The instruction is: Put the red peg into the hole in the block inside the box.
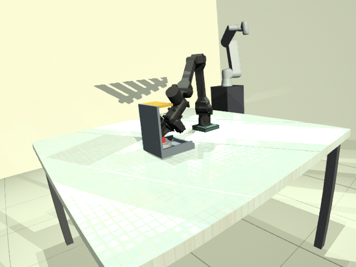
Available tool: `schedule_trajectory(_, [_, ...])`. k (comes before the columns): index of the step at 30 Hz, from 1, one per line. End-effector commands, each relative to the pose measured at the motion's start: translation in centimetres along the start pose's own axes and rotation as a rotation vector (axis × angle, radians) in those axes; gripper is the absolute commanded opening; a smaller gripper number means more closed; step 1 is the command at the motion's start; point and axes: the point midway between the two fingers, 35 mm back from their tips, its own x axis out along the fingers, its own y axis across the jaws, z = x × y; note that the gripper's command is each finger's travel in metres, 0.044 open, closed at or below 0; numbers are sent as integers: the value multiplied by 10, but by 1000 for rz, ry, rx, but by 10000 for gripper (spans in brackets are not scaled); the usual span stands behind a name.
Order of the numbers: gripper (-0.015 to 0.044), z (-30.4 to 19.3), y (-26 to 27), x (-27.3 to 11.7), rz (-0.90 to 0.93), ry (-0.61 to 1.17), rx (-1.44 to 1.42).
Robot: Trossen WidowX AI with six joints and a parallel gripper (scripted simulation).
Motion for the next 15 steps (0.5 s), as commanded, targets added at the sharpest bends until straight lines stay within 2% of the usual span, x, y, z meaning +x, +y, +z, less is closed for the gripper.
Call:
schedule_trajectory(1, [0,6,1,1,0,-15,-7])
schedule_trajectory(6, [0,6,1,1,0,-15,-7])
schedule_trajectory(14, [210,0,0,0,0,-1,0])
schedule_trajectory(15, [220,0,0,0,0,-1,0])
